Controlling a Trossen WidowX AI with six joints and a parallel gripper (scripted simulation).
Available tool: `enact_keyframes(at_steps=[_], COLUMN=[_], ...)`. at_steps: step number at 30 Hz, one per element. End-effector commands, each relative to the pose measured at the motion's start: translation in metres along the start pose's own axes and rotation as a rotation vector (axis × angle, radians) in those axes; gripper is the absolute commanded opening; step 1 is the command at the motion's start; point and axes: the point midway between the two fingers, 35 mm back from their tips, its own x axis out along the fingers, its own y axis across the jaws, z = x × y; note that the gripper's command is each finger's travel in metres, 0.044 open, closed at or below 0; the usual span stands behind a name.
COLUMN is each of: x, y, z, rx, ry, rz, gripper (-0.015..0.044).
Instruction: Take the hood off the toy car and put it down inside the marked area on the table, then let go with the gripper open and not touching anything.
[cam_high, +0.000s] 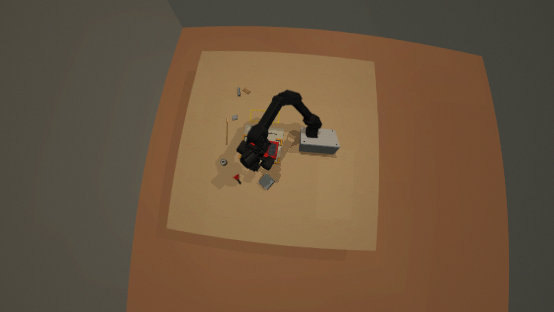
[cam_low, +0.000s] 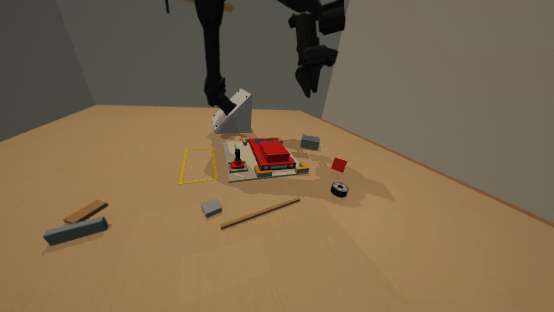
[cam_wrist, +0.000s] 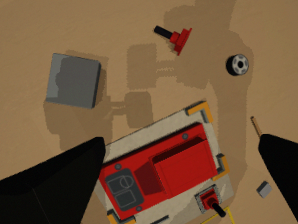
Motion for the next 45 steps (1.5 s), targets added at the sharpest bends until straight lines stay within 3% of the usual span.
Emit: enact_keyframes(at_steps=[1, 11, 45], x=[0.046, 0.090, 0.111], y=[-0.024, -0.050, -0.051], z=[-0.049, -0.113, -0.119], rx=[0.540, 1.231, 1.243], ry=[0.154, 0.367, 0.371], rz=[0.077, 0.066, 0.065], gripper=[0.0440, 0.0440, 0.0440])
